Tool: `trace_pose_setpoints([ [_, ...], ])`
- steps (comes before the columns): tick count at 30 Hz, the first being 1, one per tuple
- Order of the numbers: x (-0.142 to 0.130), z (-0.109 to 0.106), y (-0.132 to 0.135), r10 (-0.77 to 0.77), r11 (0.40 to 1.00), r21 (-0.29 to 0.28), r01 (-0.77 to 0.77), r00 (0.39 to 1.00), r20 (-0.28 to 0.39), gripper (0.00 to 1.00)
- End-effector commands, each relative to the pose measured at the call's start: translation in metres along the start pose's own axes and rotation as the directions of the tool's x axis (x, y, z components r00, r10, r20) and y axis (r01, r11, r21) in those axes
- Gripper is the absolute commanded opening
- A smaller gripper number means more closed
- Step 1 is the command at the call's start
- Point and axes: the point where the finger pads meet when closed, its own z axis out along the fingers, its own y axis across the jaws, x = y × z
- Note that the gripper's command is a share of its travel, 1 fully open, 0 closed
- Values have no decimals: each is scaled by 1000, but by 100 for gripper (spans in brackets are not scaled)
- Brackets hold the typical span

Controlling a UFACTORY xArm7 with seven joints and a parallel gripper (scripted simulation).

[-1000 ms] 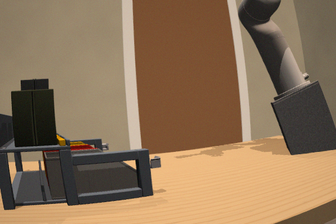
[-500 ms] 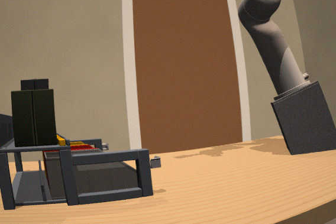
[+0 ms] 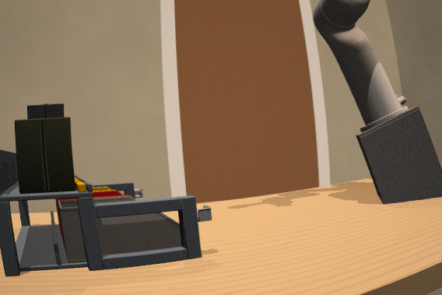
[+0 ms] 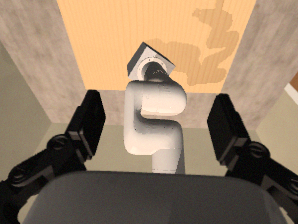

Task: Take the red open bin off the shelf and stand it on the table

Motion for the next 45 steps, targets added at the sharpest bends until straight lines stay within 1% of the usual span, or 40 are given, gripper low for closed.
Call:
trace_pose_setpoints([
  [1,0,-1,0,0,1000,0,0,1000,-3,100],
  [21,0,3,0,0,1000,0,0,1000,-3,100],
  [23,-11,3,-17,-58,998,-23,56,995,-86,100],
  [26,-26,3,-42,-147,988,-66,136,967,-207,100],
  [38,-26,3,-42,-147,988,-66,136,967,-207,100],
  [40,-37,4,-59,-205,978,-98,184,938,-280,100],
  [43,-53,4,-84,-293,955,-156,251,874,-388,100],
  [45,-53,4,-84,-293,955,-156,251,874,-388,100],
])
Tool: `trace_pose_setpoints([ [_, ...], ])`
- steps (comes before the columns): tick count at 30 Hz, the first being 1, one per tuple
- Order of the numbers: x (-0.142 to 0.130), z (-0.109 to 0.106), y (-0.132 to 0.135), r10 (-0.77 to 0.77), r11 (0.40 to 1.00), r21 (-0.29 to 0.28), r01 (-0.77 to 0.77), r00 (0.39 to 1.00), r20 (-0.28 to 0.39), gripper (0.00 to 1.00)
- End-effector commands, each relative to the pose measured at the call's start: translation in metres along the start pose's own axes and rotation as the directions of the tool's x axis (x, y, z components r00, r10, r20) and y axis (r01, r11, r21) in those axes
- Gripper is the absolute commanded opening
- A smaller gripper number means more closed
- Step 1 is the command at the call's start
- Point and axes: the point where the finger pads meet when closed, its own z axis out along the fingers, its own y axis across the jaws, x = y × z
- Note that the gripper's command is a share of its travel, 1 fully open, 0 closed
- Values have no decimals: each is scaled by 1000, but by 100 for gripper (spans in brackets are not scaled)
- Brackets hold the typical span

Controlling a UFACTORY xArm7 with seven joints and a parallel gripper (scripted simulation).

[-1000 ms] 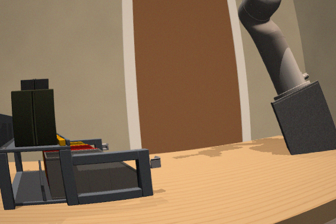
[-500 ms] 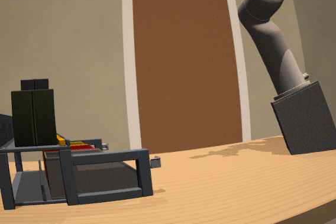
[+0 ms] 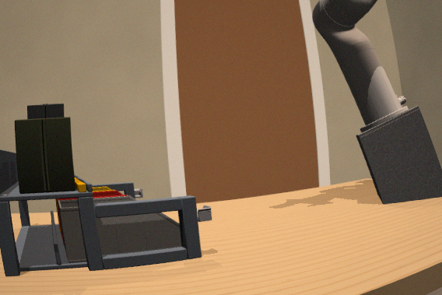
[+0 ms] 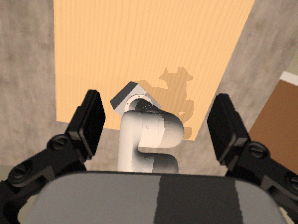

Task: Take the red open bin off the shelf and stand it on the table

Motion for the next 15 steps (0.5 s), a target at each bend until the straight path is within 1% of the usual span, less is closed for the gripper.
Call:
trace_pose_setpoints([
  [1,-6,-5,-20,-61,998,-23,59,993,-101,100],
  [10,-6,-5,-20,-61,998,-23,59,993,-101,100],
  [12,-11,-9,-38,-118,993,-50,111,977,-178,100],
  [15,-20,-15,-66,-207,978,-100,185,933,-294,100],
])
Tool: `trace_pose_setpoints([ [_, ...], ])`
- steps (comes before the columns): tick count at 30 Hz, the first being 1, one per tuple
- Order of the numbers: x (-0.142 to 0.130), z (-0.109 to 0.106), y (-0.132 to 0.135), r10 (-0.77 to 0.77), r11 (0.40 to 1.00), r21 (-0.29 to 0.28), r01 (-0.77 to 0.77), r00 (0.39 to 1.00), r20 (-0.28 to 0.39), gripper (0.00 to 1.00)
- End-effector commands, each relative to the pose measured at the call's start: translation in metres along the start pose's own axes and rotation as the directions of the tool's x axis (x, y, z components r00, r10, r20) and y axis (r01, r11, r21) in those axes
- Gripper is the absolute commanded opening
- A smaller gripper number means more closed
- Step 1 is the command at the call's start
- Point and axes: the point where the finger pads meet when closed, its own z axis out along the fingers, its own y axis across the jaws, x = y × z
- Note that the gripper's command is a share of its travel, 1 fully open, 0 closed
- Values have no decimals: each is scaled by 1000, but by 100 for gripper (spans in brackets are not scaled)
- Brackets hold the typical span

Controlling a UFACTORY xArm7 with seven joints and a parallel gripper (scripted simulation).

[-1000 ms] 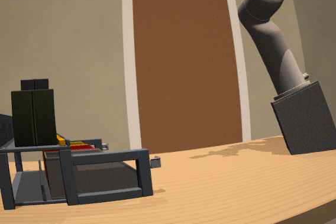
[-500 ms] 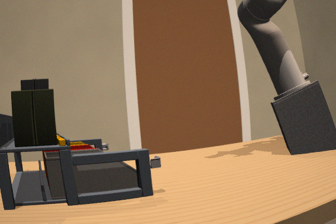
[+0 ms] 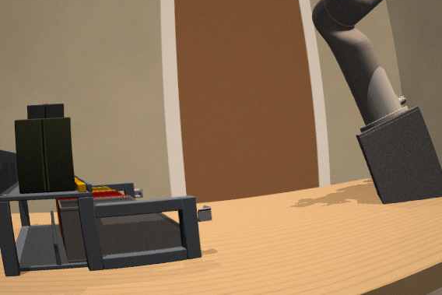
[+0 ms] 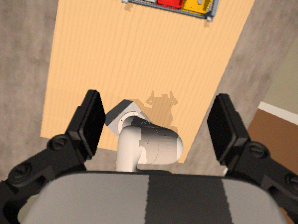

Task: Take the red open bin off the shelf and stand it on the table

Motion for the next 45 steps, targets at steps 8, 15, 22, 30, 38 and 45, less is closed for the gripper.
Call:
trace_pose_setpoints([
  [8,-6,-12,-34,-104,994,-44,98,983,-153,100],
  [15,-11,-19,-62,-191,981,-91,173,944,-268,100],
  [22,-14,-25,-81,-250,967,-127,219,906,-341,100],
  [30,-16,-27,-90,-277,960,-145,240,885,-374,100],
  [38,-23,-40,-132,-390,920,-231,315,773,-501,100],
  [45,-23,-40,-132,-390,920,-231,315,773,-501,100],
])
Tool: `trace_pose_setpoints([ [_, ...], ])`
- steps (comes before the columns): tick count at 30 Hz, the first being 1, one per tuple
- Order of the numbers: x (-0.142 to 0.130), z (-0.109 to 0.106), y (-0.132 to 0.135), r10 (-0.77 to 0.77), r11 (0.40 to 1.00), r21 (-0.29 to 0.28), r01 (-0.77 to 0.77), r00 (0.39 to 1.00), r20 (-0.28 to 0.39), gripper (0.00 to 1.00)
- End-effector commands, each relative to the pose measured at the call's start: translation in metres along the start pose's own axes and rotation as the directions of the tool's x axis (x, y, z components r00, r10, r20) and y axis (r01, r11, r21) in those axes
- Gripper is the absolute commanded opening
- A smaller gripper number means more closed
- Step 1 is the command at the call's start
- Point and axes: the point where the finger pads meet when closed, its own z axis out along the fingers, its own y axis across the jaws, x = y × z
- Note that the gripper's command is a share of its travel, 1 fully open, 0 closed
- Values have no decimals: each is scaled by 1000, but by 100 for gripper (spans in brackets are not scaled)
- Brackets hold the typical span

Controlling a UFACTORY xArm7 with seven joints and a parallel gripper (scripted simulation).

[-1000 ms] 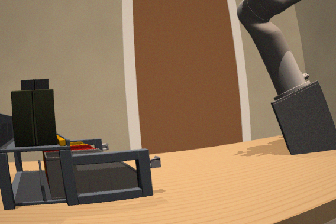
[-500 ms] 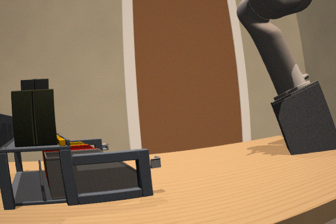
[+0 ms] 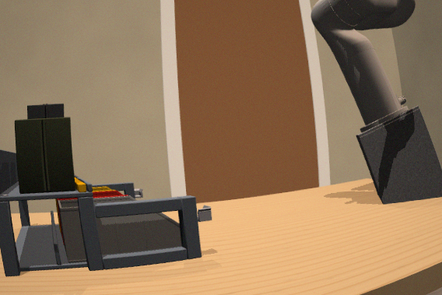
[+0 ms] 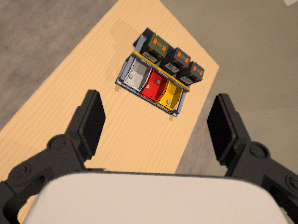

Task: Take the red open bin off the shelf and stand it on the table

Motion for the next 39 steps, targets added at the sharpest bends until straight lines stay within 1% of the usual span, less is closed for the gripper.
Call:
trace_pose_setpoints([
  [1,1,-1,0,-1,1000,0,1,1000,-6,100],
  [6,11,-10,-23,-1,1000,0,1,1000,-7,100],
  [18,11,-10,-23,-1,1000,0,1,1000,-7,100],
  [23,7,-7,-15,-1,1000,1,1,1000,-7,100],
  [39,6,-5,-11,-1,1000,0,1,1000,-7,100],
])
